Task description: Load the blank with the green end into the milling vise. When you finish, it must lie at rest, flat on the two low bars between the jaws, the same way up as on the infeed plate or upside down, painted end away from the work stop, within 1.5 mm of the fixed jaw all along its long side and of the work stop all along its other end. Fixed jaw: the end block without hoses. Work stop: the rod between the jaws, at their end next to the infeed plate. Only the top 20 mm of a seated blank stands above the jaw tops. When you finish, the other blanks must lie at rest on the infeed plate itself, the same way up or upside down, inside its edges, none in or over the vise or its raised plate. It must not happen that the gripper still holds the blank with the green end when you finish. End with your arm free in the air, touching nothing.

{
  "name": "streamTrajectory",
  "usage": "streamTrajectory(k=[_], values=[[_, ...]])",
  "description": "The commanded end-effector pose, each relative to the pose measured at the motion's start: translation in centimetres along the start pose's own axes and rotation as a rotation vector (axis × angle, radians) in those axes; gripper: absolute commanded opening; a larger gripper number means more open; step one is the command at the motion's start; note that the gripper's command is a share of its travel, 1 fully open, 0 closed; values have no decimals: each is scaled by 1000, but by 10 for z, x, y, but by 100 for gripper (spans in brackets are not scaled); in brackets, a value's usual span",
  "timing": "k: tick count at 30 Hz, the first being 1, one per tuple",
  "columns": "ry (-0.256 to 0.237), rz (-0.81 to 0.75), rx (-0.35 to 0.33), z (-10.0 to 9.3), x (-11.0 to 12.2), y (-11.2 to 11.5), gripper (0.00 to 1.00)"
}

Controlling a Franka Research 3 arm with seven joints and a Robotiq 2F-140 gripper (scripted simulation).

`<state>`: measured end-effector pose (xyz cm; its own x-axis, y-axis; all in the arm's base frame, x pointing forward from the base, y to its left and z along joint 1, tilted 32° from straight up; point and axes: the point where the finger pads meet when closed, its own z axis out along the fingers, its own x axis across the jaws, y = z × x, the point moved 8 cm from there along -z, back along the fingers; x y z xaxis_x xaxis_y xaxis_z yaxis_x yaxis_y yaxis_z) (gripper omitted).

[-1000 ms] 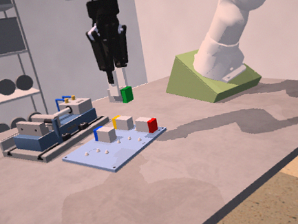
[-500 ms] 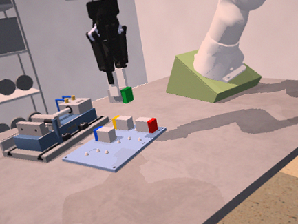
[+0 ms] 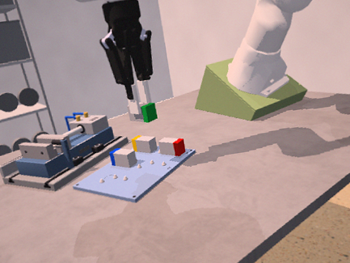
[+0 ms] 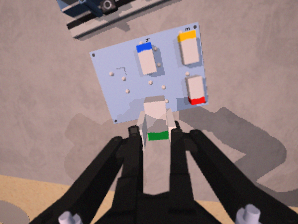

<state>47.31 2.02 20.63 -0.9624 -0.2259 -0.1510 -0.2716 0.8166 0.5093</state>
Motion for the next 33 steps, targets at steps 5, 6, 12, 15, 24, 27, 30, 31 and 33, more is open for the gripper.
streamTrajectory(k=[5, 6, 12, 15, 24, 27, 30, 31, 33], values=[[2, 105, 6, 0, -2, 0, 0], [2, 105, 6, 0, -2, 0, 0], [0, 283, 2, 0, -2, 0, 0], [0, 283, 2, 0, -2, 0, 0], [0, 283, 2, 0, -2, 0, 0], [-2, 368, -1, 0, -2, 0, 0], [-2, 460, 0, -1, -2, -1, 0], [-2, 460, 0, -1, -2, -1, 0], [-2, 460, 0, -1, -2, -1, 0]])
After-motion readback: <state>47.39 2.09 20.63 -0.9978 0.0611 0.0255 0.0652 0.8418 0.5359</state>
